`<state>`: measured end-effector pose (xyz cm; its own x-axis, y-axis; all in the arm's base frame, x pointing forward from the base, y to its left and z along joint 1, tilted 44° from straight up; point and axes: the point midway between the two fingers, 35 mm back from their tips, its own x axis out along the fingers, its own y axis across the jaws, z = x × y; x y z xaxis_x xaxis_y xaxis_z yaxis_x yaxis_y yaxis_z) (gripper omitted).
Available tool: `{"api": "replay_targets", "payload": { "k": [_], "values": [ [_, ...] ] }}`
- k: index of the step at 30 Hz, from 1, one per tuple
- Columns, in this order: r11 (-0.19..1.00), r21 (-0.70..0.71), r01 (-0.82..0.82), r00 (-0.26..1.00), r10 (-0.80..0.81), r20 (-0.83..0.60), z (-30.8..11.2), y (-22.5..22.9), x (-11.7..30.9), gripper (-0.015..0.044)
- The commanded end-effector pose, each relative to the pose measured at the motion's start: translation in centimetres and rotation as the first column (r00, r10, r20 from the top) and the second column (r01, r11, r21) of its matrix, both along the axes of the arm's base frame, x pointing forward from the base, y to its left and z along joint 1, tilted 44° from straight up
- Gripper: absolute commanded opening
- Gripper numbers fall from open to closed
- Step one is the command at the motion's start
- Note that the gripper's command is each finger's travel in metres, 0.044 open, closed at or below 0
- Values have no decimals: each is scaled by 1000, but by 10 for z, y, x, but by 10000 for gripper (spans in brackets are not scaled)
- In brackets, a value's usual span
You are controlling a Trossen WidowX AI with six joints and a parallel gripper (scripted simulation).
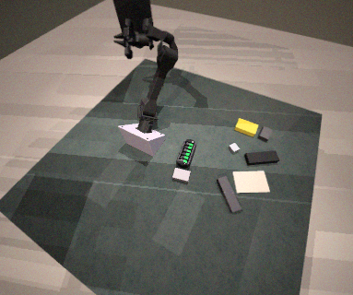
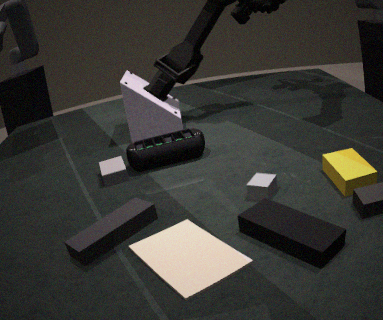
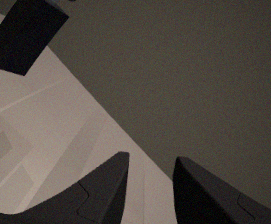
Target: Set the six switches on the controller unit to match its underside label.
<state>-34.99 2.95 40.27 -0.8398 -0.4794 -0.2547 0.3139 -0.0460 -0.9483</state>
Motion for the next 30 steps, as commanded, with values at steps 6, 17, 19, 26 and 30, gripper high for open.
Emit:
{"api": "replay_targets", "payload": {
  "k": [6,17,19,26,30],
  "values": [
    [901,-222,373,921,-332,202,-32,98,24,0],
    [509,-435,743,669,-583,460,-72,193,89,0],
    [411,-462,786,614,-607,505,-79,208,104,0],
    [34,-520,854,417,-643,643,-104,252,166,0],
    [-189,-531,826,315,-627,712,-119,269,204,0]
  ]
}}
